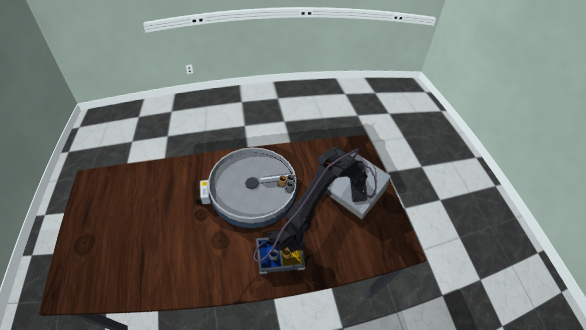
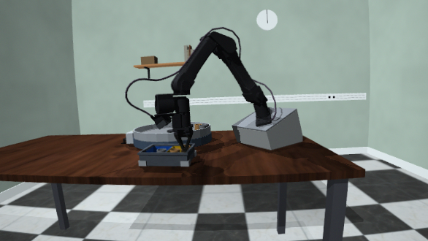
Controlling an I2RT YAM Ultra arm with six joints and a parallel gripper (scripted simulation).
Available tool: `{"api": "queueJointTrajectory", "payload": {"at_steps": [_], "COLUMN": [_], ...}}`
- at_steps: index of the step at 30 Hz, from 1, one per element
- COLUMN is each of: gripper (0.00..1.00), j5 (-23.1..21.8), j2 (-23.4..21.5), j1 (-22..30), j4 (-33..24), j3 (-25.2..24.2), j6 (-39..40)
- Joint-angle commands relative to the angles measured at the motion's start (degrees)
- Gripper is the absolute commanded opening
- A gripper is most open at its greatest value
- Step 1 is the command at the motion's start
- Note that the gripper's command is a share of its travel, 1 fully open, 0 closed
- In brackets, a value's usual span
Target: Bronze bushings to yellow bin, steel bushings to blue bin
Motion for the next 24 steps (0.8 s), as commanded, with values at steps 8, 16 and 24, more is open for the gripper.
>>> {"api": "queueJointTrajectory", "payload": {"at_steps": [8,16,24], "gripper": [0.00,0.00,0.00], "j5": [0.20,0.20,0.20], "j2": [-0.41,-0.78,-0.78], "j1": [-0.49,-0.49,-0.49], "j4": [1.08,0.93,0.93], "j3": [-0.46,-0.46,-0.46], "j6": [-0.02,-0.03,-0.03]}}
